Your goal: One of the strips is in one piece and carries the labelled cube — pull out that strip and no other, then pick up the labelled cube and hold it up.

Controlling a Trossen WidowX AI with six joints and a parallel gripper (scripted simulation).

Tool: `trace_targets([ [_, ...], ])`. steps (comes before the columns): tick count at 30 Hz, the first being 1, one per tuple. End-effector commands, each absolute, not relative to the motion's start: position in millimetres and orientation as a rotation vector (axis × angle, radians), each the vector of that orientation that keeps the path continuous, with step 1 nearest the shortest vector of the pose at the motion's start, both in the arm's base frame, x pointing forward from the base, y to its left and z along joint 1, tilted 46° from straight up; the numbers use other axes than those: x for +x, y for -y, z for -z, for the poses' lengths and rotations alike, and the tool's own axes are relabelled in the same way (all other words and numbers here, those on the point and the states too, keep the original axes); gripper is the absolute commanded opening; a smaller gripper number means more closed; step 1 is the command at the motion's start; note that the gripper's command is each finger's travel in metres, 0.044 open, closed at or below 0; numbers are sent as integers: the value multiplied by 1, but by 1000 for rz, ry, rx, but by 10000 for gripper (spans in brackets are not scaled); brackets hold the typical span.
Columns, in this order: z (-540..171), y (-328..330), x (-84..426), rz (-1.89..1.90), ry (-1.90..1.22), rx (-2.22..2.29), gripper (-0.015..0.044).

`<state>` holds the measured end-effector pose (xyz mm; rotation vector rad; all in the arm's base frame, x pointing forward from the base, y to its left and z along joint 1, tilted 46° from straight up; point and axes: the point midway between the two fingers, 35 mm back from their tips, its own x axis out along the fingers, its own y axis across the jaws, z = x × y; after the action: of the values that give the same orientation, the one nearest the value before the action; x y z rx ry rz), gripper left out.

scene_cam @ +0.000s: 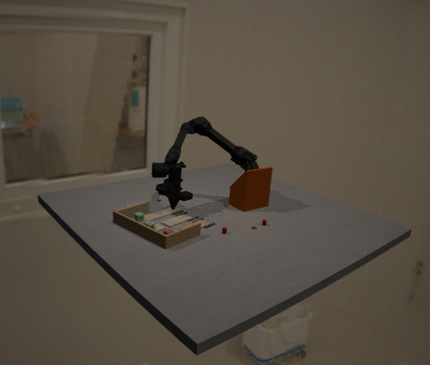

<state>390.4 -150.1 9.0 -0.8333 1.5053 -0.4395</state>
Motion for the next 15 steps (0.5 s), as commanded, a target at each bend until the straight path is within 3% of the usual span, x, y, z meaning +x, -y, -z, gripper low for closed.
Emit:
trace_targets([
  [1, -6, 156, 378, 440, -1527, -832, 0],
  [15, -8, 161, 357, 439, -1529, -833, 0],
])
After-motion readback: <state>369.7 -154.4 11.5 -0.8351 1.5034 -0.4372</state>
